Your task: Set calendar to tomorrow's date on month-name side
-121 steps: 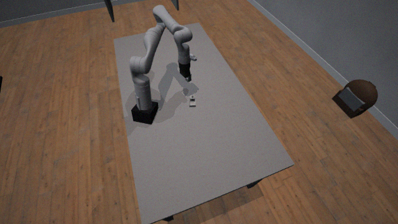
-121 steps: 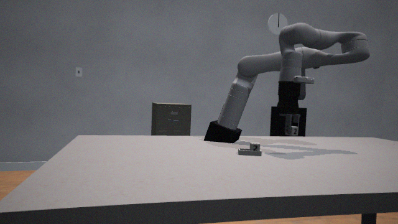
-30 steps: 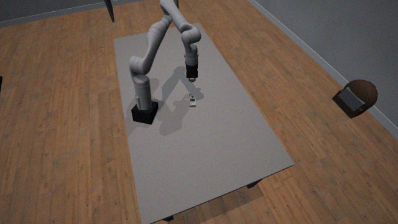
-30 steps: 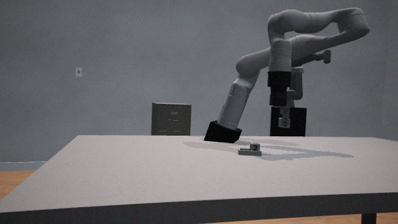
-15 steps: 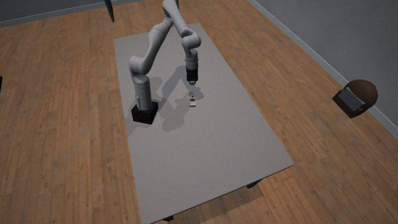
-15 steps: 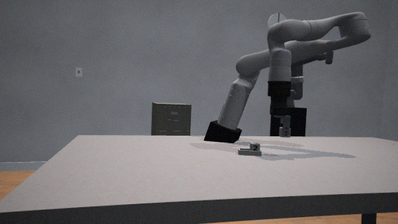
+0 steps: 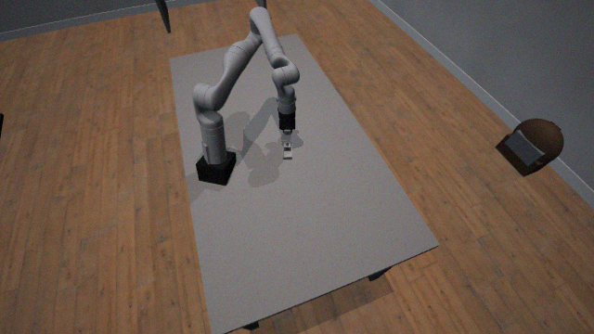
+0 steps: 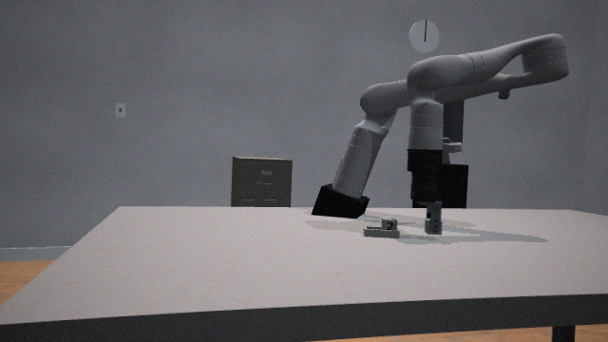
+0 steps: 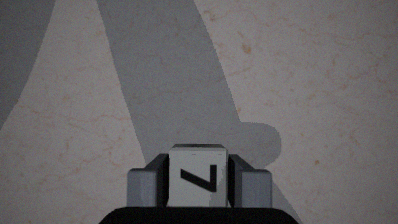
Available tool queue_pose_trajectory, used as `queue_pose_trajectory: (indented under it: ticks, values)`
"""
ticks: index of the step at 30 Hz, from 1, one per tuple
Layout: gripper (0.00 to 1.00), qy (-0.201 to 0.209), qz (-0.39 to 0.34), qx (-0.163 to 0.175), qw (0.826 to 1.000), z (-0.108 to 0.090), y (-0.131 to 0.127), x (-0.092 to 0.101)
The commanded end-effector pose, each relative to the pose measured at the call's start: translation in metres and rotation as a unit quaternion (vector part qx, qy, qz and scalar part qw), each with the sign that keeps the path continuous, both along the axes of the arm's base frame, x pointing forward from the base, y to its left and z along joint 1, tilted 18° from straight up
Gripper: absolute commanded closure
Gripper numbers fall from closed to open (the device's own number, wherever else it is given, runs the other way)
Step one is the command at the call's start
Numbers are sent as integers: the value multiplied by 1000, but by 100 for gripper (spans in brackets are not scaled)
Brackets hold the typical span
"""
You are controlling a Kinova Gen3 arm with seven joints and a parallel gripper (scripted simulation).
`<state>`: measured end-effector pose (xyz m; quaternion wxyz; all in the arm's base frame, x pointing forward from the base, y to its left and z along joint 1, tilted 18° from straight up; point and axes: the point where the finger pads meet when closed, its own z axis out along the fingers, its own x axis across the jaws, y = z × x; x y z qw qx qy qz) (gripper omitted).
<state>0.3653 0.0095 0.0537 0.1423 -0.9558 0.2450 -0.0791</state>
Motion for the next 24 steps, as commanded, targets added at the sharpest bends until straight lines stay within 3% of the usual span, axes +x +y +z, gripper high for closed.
queue_pose_trajectory:
  ticks: [1,24]
  values:
    - [40,6,-2,-2,1000,-6,-2,-3]
    - [40,6,-2,-2,1000,-9,-1,-2]
